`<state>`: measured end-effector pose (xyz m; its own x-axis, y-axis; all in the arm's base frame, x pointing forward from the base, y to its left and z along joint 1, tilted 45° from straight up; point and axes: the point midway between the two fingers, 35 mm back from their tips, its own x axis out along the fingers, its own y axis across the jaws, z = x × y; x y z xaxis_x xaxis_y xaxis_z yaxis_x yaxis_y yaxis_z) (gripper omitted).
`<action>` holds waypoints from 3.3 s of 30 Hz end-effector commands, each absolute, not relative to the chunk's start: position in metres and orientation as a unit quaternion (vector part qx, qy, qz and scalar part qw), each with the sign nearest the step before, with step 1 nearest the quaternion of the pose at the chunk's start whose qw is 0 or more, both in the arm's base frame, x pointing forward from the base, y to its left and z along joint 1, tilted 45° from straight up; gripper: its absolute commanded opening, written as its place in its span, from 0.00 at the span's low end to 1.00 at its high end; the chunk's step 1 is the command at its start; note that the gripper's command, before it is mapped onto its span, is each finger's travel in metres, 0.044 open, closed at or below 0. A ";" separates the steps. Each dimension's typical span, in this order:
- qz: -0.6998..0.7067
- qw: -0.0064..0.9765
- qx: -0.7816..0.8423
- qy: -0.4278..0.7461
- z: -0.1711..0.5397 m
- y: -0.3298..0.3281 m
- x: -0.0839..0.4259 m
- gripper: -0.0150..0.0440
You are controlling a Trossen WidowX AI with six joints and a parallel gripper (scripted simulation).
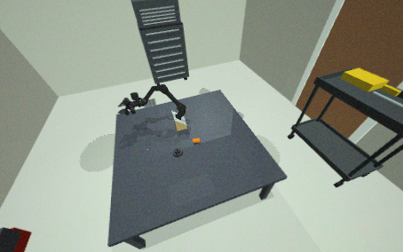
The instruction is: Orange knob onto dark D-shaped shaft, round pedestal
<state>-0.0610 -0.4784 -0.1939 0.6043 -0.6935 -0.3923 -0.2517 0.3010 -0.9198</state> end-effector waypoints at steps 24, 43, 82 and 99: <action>-0.076 0.955 -0.006 0.288 -0.114 -0.416 0.207 1.00; -0.006 0.832 0.406 0.377 -0.052 -0.257 0.335 1.00; -0.325 0.217 0.652 0.650 0.064 0.089 0.266 1.00; -0.324 0.216 0.652 0.650 0.046 0.106 0.264 1.00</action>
